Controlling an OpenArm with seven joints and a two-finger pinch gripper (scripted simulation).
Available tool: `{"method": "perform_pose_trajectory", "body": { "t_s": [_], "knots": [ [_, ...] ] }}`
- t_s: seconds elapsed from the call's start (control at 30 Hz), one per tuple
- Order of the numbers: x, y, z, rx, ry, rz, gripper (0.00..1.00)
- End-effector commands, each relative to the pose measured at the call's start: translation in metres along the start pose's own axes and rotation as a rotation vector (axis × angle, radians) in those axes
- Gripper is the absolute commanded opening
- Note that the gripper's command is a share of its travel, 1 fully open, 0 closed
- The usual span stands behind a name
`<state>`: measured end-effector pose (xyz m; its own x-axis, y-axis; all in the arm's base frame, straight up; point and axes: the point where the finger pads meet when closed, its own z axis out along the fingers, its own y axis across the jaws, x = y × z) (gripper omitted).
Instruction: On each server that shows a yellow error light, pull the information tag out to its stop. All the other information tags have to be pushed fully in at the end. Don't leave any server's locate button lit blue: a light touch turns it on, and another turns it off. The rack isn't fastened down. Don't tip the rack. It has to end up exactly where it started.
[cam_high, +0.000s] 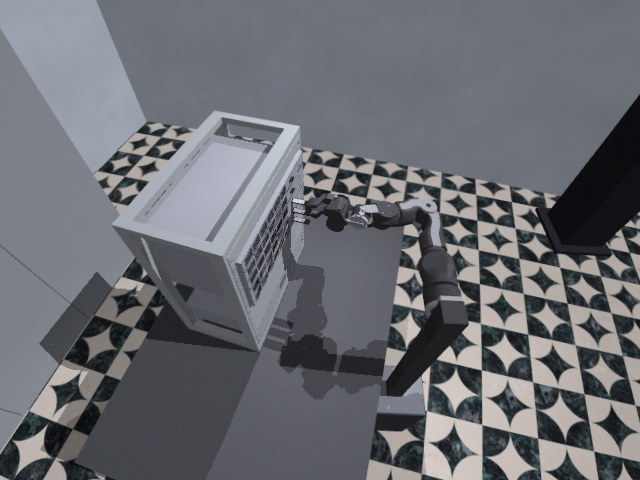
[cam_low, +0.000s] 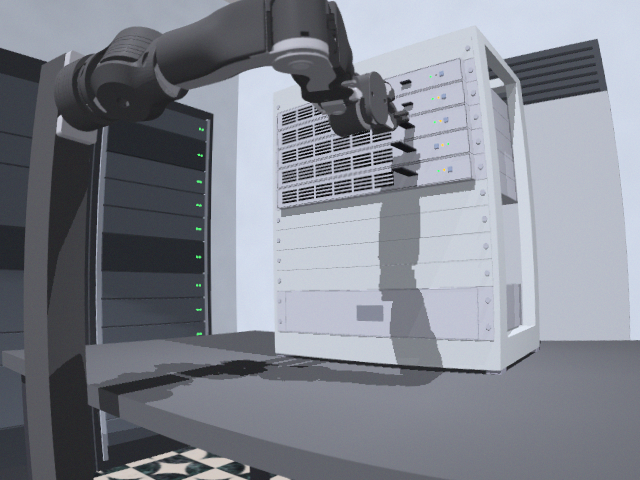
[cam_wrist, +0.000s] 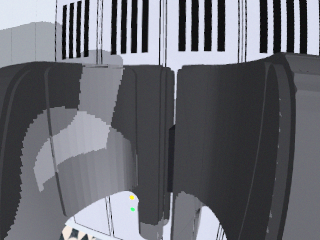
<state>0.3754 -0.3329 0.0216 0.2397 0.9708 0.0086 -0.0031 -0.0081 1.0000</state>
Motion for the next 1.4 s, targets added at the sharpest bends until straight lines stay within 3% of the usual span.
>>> {"method": "perform_pose_trajectory", "body": {
  "t_s": [0.0, 0.2, 0.23, 1.1, 1.37],
  "knots": [
    [0.002, 0.002, -0.001, -0.008, 0.008, -0.001, 0.0],
    [0.002, 0.002, -0.001, -0.008, 0.008, -0.001, 0.0],
    [0.002, 0.002, -0.001, -0.008, 0.008, -0.001, 0.1],
    [0.001, 0.002, -0.001, -0.008, 0.006, -0.001, 0.1],
    [-0.001, -0.001, -0.015, 0.003, -0.001, 0.0, 0.1]
  ]
}}
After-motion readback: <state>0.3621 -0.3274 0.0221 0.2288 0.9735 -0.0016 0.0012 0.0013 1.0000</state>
